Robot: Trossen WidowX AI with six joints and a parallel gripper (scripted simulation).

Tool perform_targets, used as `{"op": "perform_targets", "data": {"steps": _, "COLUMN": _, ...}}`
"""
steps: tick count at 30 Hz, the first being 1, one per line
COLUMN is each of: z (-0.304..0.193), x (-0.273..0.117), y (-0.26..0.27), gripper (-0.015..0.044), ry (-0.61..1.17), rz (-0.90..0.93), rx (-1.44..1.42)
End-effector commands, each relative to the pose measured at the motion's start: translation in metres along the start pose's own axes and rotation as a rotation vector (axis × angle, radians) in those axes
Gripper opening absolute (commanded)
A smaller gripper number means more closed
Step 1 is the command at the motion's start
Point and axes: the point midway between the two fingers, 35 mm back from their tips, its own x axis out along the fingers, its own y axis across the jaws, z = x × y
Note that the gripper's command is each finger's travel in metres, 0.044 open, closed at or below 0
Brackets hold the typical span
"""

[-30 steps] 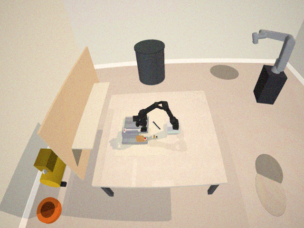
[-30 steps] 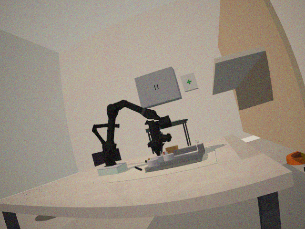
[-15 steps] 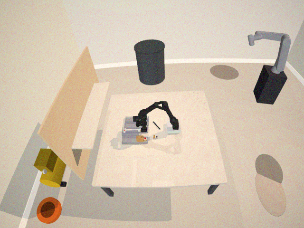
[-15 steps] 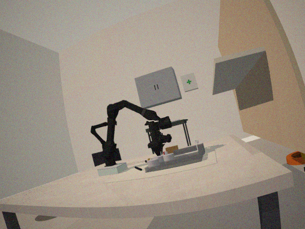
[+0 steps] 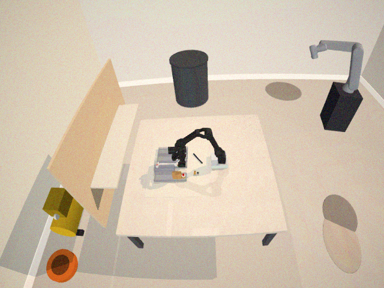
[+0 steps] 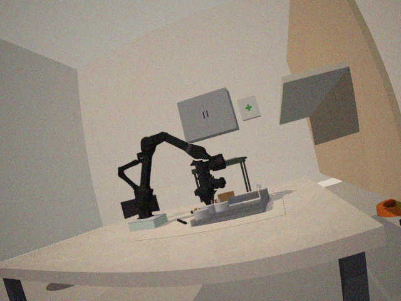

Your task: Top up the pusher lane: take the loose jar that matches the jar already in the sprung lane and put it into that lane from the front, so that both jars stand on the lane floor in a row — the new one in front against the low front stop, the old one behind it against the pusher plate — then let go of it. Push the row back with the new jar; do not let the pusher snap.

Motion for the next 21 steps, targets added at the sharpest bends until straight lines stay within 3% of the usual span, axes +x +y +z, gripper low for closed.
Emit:
{"op": "perform_targets", "data": {"steps": 1, "z": 0.0031, "x": 0.0014, "y": -0.0006, "gripper": 0.0000, "ry": -0.014, "rz": -0.003, "rx": -0.002}}
{"op": "perform_targets", "data": {"steps": 21, "z": 0.0004, "x": 0.0034, "y": -0.0006, "gripper": 0.0000, "ry": -0.013, "rz": -0.003, "rx": -0.002}}
